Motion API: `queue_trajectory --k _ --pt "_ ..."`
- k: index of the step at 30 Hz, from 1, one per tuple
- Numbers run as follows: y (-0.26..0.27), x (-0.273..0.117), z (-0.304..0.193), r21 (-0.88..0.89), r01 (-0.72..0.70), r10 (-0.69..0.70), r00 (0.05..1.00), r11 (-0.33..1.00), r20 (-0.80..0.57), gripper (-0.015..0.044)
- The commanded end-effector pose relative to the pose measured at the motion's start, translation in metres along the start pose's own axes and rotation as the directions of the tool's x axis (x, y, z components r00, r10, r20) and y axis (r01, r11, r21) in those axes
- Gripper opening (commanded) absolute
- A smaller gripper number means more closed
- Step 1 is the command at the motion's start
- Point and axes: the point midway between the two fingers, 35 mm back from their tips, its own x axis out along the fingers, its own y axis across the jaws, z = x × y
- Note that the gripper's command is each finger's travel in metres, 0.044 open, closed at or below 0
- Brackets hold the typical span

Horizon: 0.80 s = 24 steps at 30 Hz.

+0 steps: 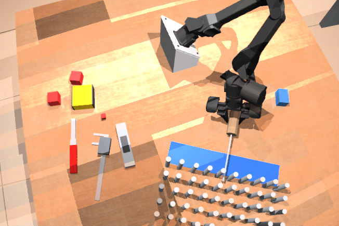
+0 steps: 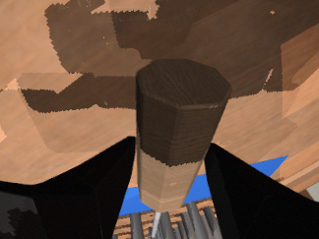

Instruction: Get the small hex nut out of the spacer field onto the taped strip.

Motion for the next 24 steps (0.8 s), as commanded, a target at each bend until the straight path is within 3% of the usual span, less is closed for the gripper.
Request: queue_trajectory --k 1,24 --pt "-0.004 0.0 -0.006 -0.01 0.008 -0.009 1.0 1.0 -0.007 0.0" --pt "-0.004 0.005 -0.02 -0.011 0.008 -0.009 1.0 1.0 -0.007 0.0"
